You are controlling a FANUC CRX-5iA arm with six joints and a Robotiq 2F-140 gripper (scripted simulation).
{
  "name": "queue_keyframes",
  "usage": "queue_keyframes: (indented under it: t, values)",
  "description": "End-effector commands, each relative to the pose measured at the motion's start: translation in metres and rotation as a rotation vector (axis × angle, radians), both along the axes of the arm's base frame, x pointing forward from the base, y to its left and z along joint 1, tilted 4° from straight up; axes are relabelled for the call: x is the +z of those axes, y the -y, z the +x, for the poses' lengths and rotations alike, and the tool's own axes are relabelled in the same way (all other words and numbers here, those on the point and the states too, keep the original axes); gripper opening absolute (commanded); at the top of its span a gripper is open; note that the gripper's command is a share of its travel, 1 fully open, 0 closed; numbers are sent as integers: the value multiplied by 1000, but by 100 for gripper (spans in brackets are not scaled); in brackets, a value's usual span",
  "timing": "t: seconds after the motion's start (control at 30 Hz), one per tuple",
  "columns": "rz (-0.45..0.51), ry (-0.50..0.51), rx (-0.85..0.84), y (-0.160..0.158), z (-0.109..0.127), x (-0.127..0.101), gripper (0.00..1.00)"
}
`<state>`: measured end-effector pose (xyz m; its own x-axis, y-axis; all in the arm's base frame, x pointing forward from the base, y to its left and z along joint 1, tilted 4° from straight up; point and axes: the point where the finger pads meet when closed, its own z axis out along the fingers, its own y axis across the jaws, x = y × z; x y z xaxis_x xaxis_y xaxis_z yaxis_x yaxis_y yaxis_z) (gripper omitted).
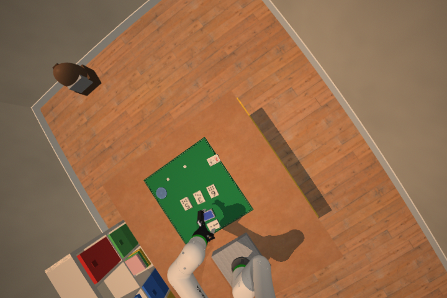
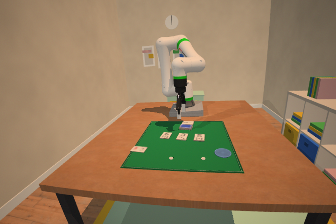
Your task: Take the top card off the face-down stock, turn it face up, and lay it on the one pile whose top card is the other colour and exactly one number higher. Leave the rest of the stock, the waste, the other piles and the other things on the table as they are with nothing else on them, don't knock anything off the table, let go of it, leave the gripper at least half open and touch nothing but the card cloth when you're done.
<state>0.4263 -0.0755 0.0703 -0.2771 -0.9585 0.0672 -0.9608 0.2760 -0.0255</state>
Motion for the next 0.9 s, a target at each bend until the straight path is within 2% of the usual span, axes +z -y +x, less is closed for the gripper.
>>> queue_keyframes:
  t: [0.0,0.03,0.07,0.5,0.87]
  values:
    - [0,0,0,0,0,0,100]
    - [0,0,0,0,0,0,100]
    - [0,0,0,0,0,0,50]
    - [0,1,3,0,0,-6,50]
    - [0,1,3,2,0,-29,50]
